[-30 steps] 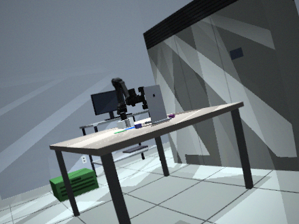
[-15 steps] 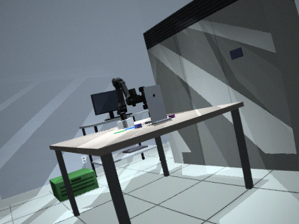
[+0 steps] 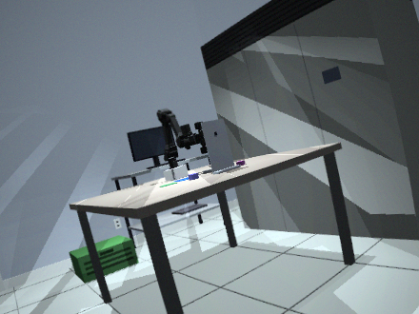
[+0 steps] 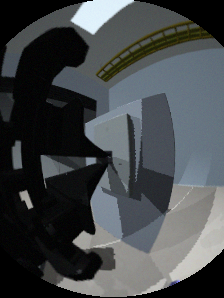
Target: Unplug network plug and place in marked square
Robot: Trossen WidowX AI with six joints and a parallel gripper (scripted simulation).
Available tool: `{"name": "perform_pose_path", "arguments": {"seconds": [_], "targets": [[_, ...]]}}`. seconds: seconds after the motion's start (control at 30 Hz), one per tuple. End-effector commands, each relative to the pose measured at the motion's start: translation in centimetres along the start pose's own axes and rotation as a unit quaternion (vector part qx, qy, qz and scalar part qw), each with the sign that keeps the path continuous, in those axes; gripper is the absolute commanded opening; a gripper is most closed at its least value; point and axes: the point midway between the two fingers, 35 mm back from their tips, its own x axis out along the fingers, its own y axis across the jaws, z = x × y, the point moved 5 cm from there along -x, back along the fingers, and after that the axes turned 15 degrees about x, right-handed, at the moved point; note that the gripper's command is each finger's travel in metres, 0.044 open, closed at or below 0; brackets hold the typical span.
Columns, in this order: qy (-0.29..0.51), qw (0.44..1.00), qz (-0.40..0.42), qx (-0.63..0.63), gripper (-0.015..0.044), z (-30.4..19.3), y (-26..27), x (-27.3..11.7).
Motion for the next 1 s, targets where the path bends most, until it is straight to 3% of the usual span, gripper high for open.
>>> {"name": "perform_pose_path", "arguments": {"seconds": [0.0,0.97], "targets": [[-0.001,1.0,-0.001,0.002,0.0,0.0,-0.1,0.0],[-0.001,1.0,-0.001,0.002,0.0,-0.4,-0.2,-1.6]]}}
